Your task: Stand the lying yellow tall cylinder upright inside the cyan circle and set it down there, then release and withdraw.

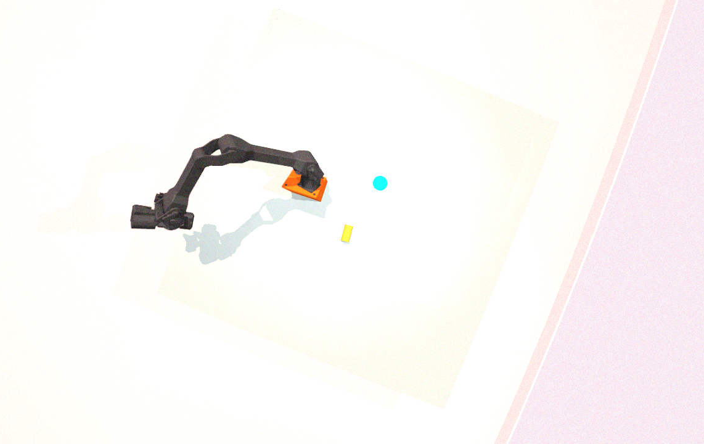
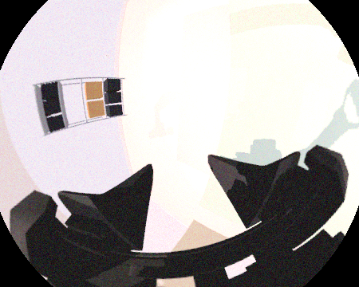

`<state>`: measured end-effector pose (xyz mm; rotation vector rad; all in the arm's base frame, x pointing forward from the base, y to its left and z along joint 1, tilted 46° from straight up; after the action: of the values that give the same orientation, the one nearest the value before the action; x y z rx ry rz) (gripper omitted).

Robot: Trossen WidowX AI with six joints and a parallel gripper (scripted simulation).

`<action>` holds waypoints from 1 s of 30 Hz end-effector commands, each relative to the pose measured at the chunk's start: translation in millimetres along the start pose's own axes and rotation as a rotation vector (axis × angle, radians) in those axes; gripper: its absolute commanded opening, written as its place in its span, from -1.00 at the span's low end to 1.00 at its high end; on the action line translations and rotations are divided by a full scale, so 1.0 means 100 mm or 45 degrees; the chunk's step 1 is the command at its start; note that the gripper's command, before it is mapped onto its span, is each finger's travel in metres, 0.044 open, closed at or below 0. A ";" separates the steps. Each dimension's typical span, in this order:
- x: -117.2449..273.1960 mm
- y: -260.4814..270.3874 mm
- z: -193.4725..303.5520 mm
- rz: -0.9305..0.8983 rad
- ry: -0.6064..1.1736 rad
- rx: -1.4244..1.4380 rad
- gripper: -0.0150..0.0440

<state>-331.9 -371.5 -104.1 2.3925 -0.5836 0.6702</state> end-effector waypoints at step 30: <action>3.33 -2.54 1.21 -0.234 1.080 2.255 0.56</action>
<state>82.4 -359.8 -105.7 2.8397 0.9301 2.5118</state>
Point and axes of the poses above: the point midway between the two fingers, 35 mm back from their tips, its own x axis back along the fingers, its own y axis across the jaws, z = x × y, the point moved 6 cm from there along x, back along the fingers, and after that the axes turned 1 degree about x, right-handed, at the moved point
